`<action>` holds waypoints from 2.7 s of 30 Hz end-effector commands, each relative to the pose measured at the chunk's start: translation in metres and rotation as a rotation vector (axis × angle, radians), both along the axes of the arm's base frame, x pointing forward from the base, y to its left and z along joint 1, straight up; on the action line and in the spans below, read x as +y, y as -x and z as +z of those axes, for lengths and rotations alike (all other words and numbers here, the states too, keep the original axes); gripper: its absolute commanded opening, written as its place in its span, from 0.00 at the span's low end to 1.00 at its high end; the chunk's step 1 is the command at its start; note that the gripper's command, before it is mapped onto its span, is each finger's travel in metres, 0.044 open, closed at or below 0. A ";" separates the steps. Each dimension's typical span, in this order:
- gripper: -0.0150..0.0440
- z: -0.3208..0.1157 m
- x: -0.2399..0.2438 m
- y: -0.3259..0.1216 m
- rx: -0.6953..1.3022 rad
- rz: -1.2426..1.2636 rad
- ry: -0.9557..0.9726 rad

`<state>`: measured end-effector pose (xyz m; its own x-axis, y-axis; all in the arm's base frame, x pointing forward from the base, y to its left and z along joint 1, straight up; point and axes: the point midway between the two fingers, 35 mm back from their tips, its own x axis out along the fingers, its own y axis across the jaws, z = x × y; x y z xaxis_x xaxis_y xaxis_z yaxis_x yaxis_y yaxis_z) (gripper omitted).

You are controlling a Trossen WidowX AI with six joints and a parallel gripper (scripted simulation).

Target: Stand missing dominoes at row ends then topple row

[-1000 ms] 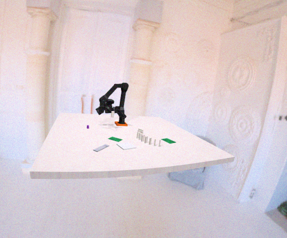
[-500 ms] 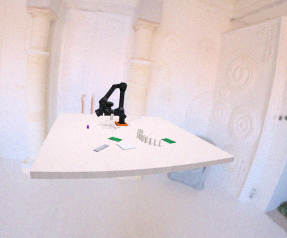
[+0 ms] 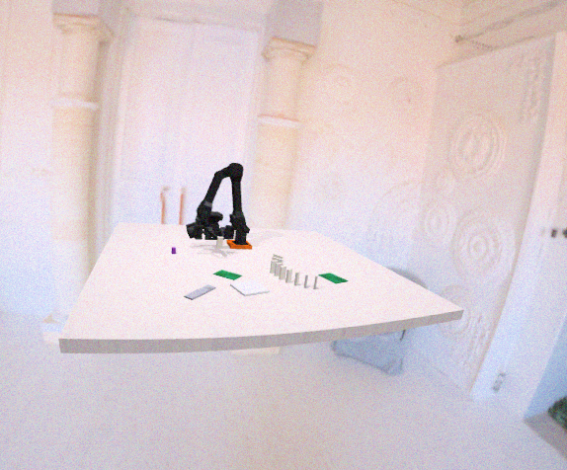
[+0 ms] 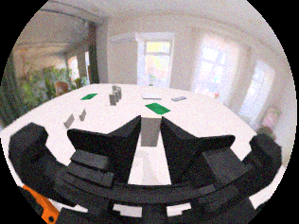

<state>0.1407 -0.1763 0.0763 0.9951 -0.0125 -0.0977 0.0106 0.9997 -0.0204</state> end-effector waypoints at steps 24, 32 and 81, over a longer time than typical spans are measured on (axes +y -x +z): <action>0.52 -0.038 0.006 -0.004 -0.007 0.001 -0.012; 0.88 -0.038 0.006 -0.004 -0.007 0.001 -0.012; 1.00 0.053 0.007 -0.031 1.456 -0.027 -0.017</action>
